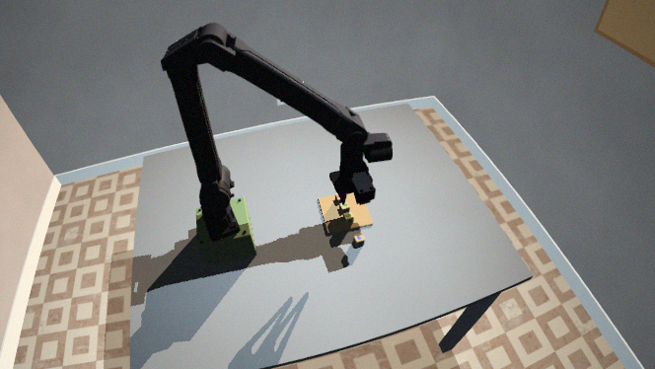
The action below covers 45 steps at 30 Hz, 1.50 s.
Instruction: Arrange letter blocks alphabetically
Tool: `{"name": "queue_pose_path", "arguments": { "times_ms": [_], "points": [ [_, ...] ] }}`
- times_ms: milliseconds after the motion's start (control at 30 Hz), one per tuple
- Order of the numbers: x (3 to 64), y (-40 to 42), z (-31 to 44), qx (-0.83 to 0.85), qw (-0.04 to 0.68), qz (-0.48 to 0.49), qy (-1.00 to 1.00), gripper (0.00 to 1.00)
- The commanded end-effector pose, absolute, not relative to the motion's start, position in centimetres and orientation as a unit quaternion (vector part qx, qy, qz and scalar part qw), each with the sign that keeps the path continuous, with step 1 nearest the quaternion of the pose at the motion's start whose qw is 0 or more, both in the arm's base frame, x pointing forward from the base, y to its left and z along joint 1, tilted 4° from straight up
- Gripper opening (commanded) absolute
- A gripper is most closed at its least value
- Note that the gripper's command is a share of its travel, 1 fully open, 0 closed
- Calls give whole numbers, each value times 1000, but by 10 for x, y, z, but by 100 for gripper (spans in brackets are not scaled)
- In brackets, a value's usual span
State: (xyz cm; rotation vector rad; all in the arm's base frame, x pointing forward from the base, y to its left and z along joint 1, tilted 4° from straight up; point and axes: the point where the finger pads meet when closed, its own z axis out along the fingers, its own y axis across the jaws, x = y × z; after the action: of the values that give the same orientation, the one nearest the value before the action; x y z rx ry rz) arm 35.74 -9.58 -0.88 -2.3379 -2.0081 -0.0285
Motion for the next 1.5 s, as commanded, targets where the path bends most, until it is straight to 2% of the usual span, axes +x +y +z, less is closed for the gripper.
{"name": "queue_pose_path", "arguments": {
  "times_ms": [0,1467],
  "points": [
    [361,-100,-5,-757,17,-17,-653,43],
    [358,-97,-20,-757,26,-10,-653,43]
  ]
}}
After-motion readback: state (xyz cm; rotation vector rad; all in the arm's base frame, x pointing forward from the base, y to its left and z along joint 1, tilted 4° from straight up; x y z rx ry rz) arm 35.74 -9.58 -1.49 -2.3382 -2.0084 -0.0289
